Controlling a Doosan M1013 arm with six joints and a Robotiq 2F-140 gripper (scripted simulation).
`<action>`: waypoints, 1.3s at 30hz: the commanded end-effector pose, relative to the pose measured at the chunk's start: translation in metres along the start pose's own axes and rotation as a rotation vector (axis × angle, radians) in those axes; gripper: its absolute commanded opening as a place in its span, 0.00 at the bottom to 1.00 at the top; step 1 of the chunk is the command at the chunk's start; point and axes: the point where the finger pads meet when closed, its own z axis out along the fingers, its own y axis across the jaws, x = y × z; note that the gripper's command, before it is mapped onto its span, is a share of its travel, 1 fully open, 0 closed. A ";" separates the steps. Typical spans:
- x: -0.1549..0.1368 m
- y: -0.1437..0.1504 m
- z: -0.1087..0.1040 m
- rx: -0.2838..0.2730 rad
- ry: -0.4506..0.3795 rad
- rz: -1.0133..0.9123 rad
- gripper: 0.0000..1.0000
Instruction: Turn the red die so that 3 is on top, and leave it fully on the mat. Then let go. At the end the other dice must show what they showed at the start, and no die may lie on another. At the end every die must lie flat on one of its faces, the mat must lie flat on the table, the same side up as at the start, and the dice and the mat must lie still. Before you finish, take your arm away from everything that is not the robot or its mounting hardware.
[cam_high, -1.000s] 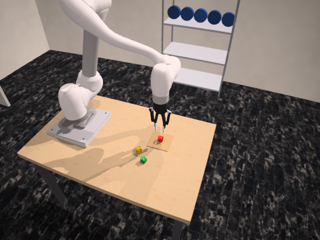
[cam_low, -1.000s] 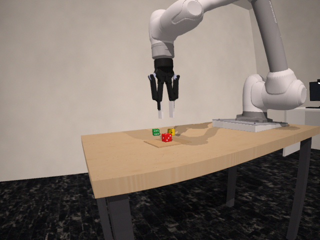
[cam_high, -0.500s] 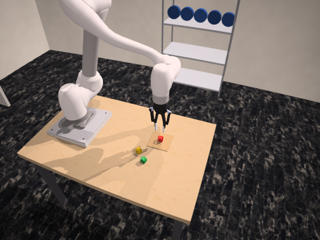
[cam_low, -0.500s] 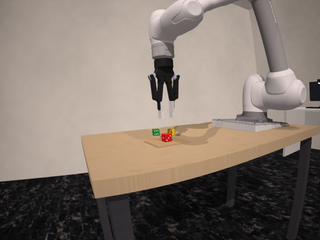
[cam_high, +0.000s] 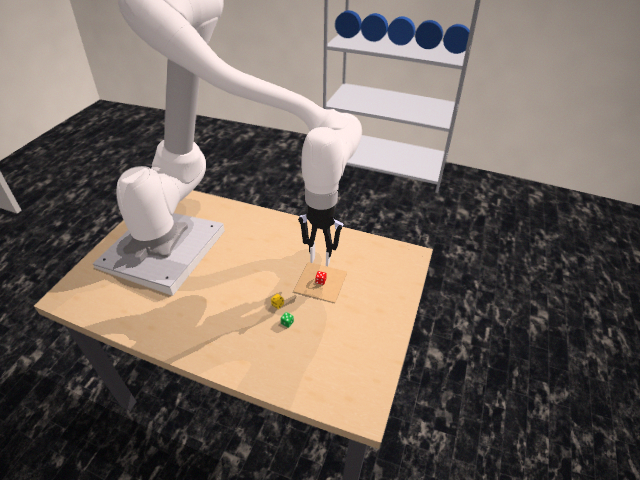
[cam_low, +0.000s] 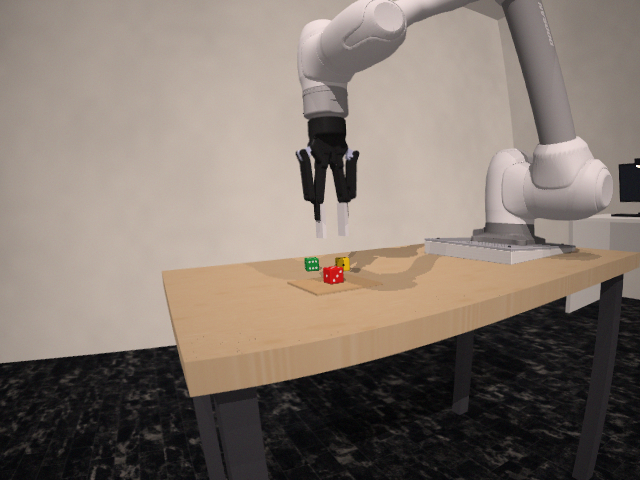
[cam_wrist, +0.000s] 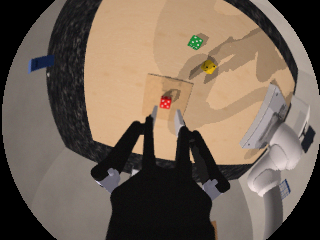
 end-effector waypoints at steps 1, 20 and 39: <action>0.000 -0.002 0.003 0.003 -0.003 -0.003 0.28; 0.000 -0.003 0.027 0.003 -0.003 -0.003 0.28; -0.001 -0.003 0.048 0.003 -0.003 -0.003 0.28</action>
